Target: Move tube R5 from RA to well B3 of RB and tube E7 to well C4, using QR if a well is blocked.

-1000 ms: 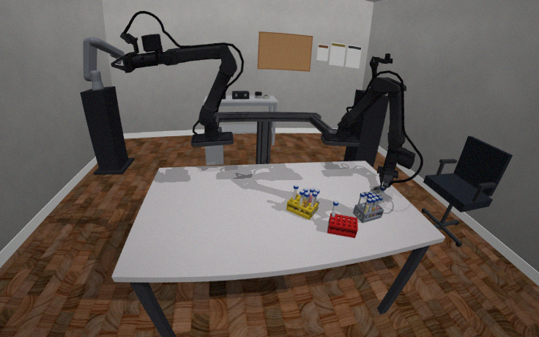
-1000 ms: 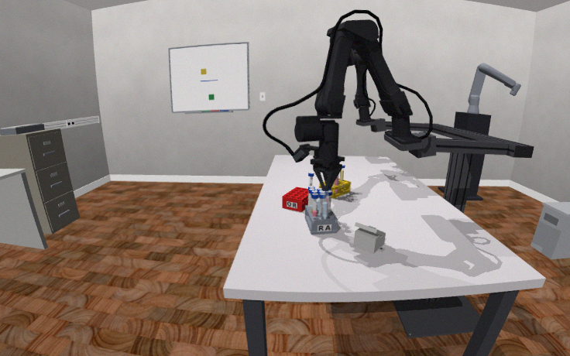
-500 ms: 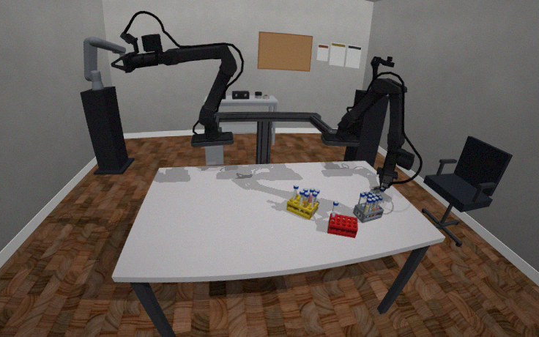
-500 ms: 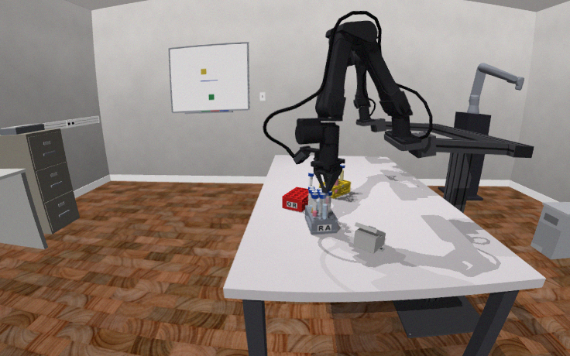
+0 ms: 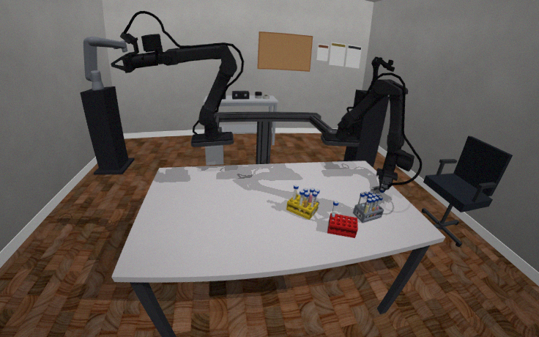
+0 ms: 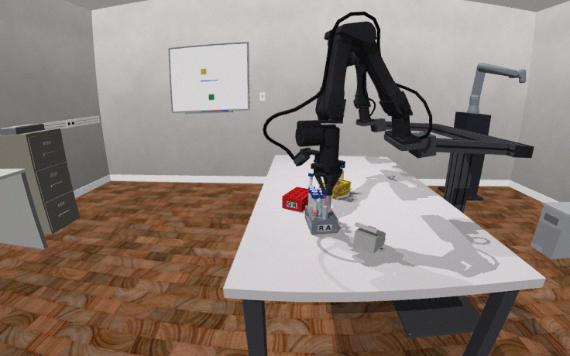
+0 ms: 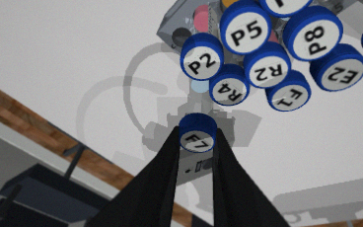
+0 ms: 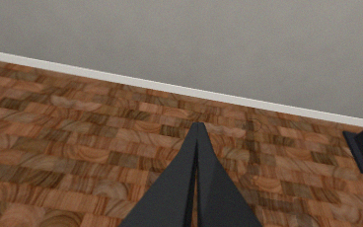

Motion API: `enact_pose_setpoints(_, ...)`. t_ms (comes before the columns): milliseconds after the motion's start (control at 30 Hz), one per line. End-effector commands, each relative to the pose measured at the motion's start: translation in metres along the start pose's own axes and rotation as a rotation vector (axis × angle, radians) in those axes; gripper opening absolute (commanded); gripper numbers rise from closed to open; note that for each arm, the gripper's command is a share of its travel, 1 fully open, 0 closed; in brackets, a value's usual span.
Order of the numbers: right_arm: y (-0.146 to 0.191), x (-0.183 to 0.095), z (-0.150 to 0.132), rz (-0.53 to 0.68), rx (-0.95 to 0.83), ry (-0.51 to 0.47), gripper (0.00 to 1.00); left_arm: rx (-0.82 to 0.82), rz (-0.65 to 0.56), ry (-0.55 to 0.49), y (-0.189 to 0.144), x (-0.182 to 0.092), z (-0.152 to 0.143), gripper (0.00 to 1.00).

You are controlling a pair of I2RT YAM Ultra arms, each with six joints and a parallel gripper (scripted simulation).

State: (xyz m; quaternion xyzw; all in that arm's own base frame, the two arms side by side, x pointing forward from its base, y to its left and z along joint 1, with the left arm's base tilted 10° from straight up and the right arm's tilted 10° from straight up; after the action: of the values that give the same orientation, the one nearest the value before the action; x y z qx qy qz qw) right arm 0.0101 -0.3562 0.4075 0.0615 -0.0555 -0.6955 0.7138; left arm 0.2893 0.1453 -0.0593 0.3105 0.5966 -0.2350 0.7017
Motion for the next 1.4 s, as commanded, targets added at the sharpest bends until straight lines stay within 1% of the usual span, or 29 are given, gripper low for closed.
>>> enact_pose_setpoints(0, -0.003, -0.012, 0.024, -0.013, 0.008, -0.053, 0.00, -0.008, -0.016, 0.007, -0.005, 0.005, -0.007, 0.00)
enact_pose_setpoints(467, -0.003, -0.012, 0.024, -0.013, 0.008, -0.053, 0.00, -0.009, -0.029, 0.010, -0.007, 0.011, -0.008, 0.00)
enact_pose_setpoints(867, -0.003, -0.012, 0.024, -0.013, 0.008, -0.053, 0.00, -0.003, 0.011, -0.002, 0.008, 0.014, -0.002, 0.00)
enact_pose_setpoints(1033, -0.003, -0.012, 0.024, -0.013, 0.008, -0.053, 0.00, -0.003, 0.000, 0.001, 0.006, 0.015, -0.001, 0.00)
enact_pose_setpoints(1367, -0.003, -0.012, 0.024, -0.013, 0.008, -0.053, 0.00, 0.001, 0.022, -0.006, 0.011, 0.021, 0.004, 0.00)
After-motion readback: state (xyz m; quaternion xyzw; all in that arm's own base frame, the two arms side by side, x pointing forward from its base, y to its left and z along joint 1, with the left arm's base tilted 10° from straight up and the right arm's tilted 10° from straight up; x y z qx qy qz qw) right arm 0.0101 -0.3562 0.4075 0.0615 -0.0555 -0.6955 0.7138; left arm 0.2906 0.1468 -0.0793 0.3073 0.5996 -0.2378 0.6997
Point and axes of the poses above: on each arm, the point where the finger pads meet when closed, its own x axis out along the fingers, its own y axis across the jaws, z = x × y, the point moved 4 cm from there along -x, back along the fingers, and after that the axes turned 10 degrees about x, right-handed, at the moved point
